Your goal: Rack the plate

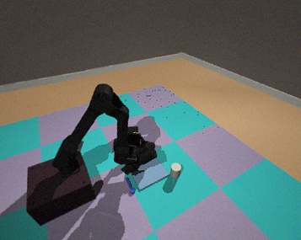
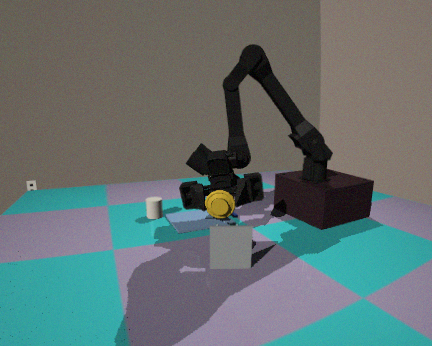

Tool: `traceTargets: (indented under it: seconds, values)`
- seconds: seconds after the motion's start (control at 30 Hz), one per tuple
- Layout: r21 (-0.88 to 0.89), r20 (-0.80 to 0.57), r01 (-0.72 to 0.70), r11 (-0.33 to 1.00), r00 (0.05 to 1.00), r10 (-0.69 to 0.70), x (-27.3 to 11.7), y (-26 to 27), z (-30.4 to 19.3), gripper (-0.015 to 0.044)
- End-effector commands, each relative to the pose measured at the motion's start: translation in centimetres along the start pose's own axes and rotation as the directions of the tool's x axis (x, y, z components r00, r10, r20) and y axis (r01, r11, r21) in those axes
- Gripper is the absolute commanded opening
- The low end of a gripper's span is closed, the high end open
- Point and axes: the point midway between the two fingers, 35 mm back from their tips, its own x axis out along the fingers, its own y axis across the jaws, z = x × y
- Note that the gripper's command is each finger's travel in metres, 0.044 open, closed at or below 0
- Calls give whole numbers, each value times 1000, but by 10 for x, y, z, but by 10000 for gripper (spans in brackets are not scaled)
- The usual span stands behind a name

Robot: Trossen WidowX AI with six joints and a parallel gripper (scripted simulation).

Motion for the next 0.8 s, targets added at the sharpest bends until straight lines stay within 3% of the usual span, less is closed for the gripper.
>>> traceTargets:
  seconds: [0.0,0.77]
  values:
    - [-99,57,-26,995,998,32,-5,12,1,0]
    - [-162,66,-34,986,997,45,-3,15,-6,0]
